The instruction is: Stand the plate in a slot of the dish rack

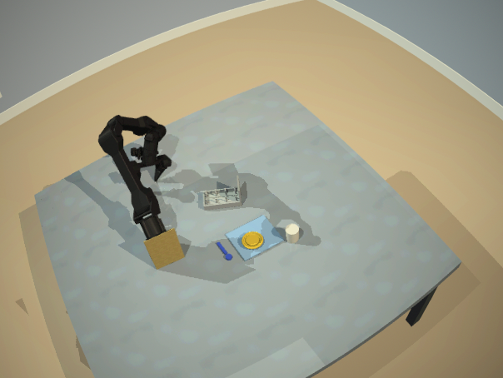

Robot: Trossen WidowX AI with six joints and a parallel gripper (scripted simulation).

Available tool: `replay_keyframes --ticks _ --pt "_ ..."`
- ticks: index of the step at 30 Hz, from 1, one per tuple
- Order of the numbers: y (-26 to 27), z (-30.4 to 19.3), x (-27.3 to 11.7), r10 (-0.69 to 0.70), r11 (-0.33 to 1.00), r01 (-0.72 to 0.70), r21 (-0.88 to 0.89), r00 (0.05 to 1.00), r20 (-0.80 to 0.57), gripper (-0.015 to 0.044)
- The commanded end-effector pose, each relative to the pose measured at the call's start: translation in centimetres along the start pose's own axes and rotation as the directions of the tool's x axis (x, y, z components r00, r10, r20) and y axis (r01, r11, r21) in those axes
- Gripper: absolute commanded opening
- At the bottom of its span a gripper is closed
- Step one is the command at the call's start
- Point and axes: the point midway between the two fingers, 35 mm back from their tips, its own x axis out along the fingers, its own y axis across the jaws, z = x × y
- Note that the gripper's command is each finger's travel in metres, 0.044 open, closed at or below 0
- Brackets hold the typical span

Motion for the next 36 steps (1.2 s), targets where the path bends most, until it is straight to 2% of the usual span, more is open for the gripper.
replay_keyframes --ticks 1,10,19,28,36 --pt "-3.7 -2.3 -1.0 -0.071 0.993 0.074 0.095 0.997 -0.035 0.0400" --pt "-9.9 -8.0 -3.9 -0.152 0.921 0.172 0.349 0.985 -0.084 0.0400" --pt "-14.3 -15.5 -7.8 -0.212 0.759 0.245 0.603 0.969 -0.127 0.0400" --pt "-16.3 -24.0 -11.9 -0.259 0.553 0.282 0.784 0.953 -0.160 0.0400" --pt "-15.4 -32.5 -14.8 -0.270 0.333 0.224 0.916 0.954 -0.135 0.0400"
